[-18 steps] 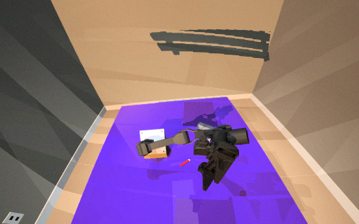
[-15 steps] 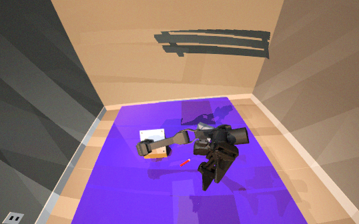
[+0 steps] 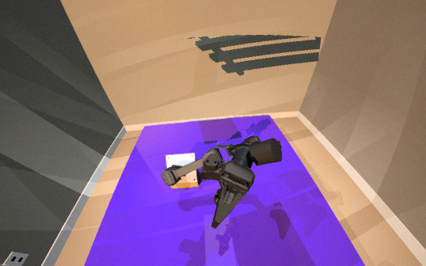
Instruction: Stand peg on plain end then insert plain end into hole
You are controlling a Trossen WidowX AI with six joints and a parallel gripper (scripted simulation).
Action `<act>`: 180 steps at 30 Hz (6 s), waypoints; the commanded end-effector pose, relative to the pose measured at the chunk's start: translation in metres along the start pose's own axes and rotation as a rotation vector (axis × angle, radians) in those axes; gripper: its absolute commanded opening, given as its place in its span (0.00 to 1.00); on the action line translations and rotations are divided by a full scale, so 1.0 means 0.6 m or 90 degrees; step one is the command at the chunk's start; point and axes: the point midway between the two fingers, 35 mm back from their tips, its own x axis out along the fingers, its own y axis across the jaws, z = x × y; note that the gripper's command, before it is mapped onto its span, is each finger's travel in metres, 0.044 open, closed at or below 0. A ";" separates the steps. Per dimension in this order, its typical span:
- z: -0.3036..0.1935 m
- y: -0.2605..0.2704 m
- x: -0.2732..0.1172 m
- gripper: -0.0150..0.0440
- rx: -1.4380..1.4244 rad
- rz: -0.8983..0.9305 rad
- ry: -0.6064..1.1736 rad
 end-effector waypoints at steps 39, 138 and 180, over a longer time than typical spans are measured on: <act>0.242 -0.072 0.232 1.00 -0.067 -0.348 0.121; -0.032 -0.581 0.008 1.00 -0.882 -0.418 1.199; 0.005 -0.624 -0.294 1.00 -1.448 0.408 1.543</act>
